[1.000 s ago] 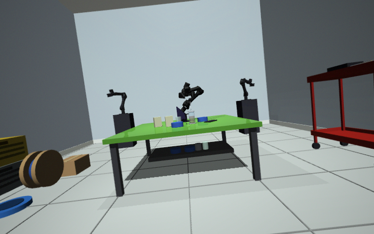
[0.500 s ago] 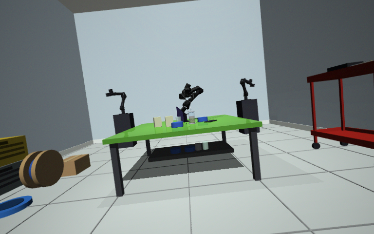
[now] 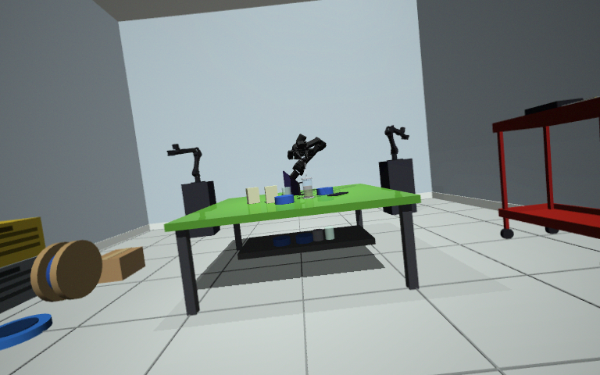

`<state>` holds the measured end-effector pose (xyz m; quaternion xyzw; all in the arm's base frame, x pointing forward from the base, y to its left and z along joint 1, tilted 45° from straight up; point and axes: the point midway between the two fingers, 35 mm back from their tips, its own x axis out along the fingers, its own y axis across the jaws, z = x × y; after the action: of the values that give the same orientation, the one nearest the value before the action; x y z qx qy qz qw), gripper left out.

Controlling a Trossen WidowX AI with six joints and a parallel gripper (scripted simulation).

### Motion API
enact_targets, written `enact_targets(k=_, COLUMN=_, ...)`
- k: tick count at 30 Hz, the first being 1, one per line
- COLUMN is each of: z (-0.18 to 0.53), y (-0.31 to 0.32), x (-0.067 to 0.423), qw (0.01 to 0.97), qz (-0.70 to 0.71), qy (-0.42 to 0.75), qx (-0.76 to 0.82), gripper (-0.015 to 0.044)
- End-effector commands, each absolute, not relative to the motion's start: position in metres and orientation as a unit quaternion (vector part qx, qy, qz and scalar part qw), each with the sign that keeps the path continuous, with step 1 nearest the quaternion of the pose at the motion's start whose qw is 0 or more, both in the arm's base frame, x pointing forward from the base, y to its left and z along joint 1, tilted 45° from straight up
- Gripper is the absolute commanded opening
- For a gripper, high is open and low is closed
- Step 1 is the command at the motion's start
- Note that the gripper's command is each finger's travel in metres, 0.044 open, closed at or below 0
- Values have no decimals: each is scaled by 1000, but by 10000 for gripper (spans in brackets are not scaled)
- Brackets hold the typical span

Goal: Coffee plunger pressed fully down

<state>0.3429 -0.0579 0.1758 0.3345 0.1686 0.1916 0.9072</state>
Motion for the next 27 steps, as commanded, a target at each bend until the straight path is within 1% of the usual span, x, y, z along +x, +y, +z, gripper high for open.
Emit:
enact_targets(k=1, z=176, y=-58, x=344, qw=908, qz=190, qy=168, qx=335, gripper=119)
enact_targets(k=27, z=155, y=-42, x=351, qw=908, qz=189, qy=170, qx=334, gripper=119)
